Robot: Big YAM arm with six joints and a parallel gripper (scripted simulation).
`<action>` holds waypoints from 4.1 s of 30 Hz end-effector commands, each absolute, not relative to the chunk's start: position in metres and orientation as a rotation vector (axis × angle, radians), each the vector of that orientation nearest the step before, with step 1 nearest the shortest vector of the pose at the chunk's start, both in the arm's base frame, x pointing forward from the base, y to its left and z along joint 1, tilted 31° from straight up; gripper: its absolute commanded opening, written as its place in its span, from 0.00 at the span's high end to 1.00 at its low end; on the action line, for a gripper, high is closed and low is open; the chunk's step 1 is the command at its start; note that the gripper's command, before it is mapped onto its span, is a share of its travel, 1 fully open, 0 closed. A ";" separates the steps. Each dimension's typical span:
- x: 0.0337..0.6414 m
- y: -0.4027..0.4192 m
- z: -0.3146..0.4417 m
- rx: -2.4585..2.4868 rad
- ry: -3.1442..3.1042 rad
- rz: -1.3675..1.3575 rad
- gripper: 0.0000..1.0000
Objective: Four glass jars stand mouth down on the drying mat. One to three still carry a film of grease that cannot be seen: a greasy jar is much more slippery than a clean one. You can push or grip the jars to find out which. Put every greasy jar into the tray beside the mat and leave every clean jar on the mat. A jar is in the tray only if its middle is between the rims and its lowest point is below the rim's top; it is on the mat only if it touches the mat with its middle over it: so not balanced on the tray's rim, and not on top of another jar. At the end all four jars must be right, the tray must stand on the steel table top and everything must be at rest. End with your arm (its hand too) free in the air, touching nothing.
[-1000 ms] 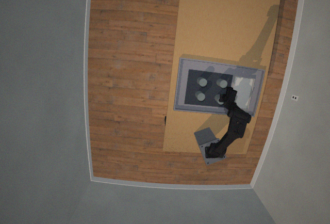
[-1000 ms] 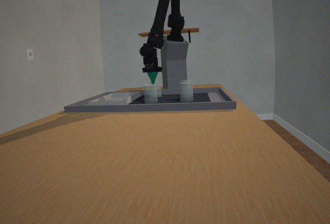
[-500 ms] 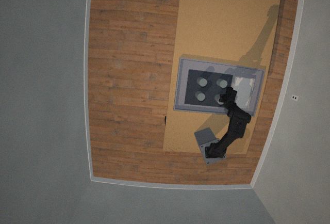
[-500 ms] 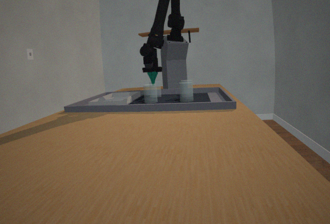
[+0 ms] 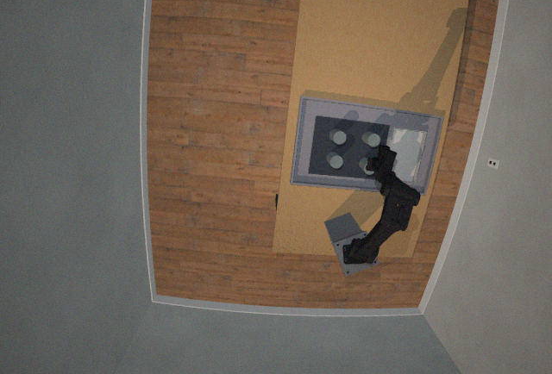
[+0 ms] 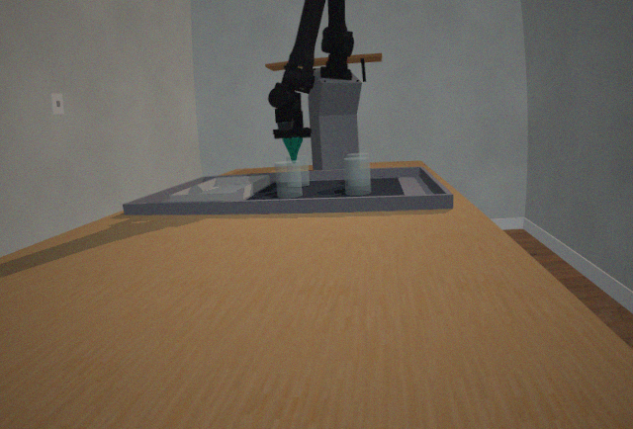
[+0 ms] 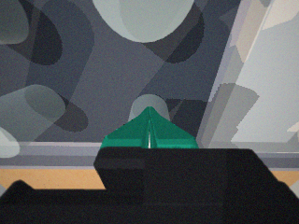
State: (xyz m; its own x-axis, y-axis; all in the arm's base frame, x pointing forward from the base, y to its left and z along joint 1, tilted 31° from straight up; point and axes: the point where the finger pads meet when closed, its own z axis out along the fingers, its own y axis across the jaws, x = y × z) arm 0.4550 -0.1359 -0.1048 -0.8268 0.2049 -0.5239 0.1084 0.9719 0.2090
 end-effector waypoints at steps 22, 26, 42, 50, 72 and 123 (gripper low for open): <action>0.416 -0.124 -0.130 0.243 2.620 0.264 1.00; 0.416 -0.124 -0.130 0.243 2.620 0.264 1.00; 0.414 -0.124 -0.131 0.243 2.620 0.264 1.00; 0.413 -0.124 -0.132 0.243 2.620 0.264 1.00; 0.418 -0.125 -0.129 0.243 2.620 0.264 1.00; 0.481 -0.141 -0.096 0.243 2.620 0.264 1.00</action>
